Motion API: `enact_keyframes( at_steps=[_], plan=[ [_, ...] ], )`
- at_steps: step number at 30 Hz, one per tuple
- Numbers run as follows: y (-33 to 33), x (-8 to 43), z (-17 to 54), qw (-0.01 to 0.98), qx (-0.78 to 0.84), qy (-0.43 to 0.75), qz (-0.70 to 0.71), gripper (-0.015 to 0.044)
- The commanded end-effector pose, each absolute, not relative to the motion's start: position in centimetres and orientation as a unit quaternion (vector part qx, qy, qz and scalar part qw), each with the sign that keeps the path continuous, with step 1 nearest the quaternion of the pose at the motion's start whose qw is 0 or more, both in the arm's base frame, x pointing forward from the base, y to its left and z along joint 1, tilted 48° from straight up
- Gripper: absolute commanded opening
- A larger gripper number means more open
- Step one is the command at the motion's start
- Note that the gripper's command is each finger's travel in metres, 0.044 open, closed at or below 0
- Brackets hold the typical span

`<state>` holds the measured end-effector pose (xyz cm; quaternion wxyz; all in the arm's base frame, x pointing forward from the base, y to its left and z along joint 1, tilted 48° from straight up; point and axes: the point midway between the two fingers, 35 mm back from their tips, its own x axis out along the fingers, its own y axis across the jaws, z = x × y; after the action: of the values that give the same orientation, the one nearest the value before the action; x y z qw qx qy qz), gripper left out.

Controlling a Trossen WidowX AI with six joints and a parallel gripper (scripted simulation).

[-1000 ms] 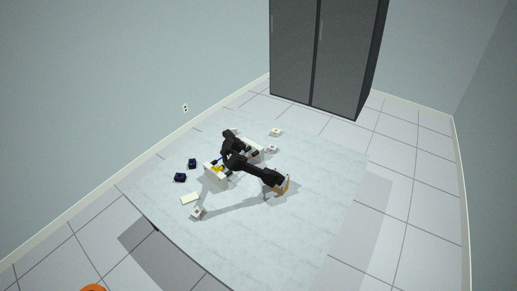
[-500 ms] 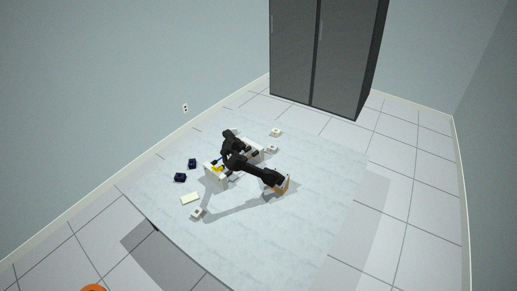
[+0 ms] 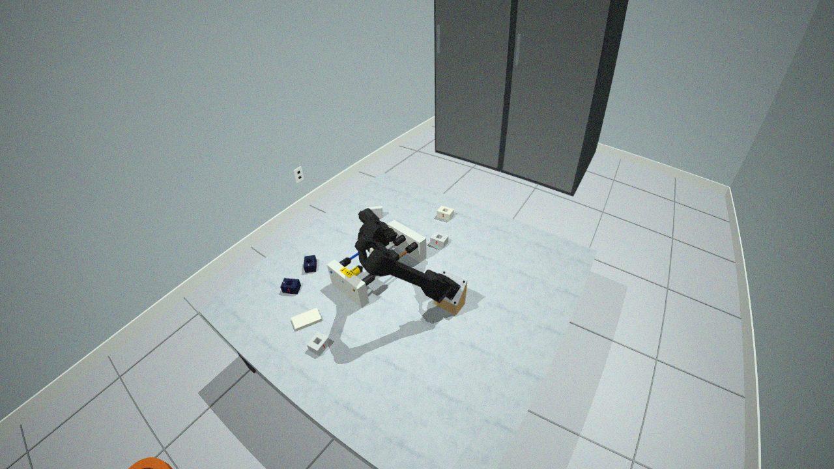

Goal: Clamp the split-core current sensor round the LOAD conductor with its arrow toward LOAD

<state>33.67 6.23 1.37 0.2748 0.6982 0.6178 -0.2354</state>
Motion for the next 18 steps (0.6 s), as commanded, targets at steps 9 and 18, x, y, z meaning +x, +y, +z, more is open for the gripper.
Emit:
enact_keyframes(
  at_steps=[9,18],
  plan=[
    [6.21,33.68,1.39,0.275,0.699,0.618,-0.235,0.0394],
    [6.2,33.65,1.38,0.273,0.698,0.618,-0.237,0.0334]
  ],
)
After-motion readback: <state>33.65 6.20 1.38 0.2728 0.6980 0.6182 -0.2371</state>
